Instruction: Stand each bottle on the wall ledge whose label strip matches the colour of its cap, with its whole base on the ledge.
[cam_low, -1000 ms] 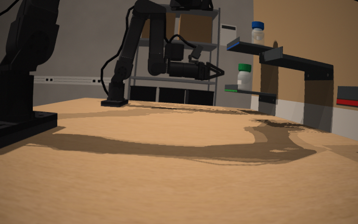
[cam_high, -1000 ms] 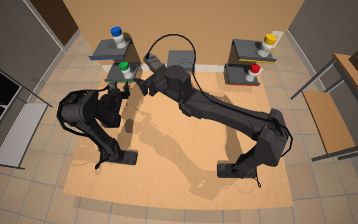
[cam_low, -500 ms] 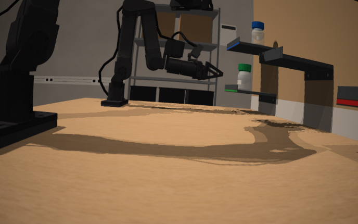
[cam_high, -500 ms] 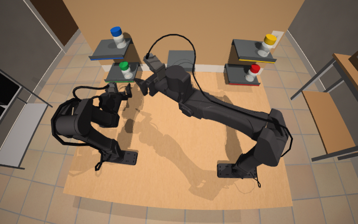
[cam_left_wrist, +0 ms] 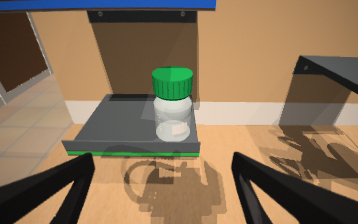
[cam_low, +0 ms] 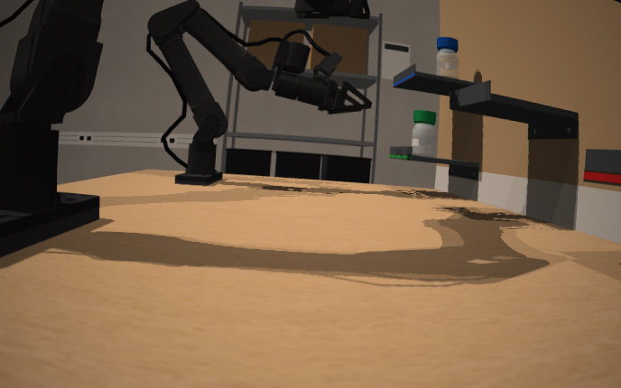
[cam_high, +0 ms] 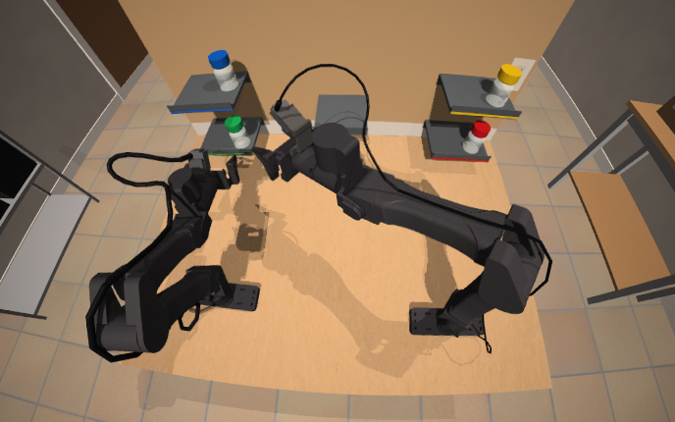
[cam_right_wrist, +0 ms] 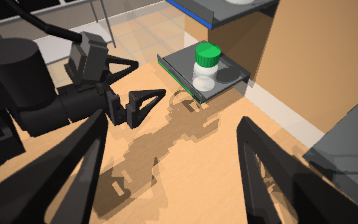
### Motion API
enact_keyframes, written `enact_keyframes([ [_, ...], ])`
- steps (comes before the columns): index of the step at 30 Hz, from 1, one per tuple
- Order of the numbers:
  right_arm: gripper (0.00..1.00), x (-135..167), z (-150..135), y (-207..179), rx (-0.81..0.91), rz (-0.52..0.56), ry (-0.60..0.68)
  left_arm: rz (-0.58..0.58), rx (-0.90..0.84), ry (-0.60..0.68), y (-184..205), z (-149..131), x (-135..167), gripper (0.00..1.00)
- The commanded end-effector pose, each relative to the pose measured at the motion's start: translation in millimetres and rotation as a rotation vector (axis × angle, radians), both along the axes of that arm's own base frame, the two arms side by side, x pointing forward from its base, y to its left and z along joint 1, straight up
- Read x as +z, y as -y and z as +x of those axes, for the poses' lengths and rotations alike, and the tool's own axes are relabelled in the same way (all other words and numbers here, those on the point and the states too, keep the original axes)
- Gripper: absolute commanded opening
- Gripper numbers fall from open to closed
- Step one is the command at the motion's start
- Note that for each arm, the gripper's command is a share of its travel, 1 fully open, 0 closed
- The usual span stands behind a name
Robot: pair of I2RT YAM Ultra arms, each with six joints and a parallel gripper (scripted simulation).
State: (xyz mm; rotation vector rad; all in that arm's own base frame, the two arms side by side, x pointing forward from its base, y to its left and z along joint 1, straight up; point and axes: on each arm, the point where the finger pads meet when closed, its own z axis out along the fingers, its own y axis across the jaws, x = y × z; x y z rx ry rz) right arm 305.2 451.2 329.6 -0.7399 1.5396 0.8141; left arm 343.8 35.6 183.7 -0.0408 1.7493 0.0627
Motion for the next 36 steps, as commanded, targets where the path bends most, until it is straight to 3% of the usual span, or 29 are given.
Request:
enact_keyframes([
  [1, 0.88, 16, -1, -4, 0.000, 0.025, 0.025, 0.008, 0.024, -0.116, -6, -7, 25, 1.00],
  [12, 0.88, 16, -1, -4, 0.000, 0.025, 0.025, 0.021, 0.033, -0.075, -8, -14, 72, 1.00],
  [36, 0.88, 16, -1, -4, 0.000, 0.025, 0.025, 0.010, 0.020, -0.091, -4, -13, 64, 1.00],
])
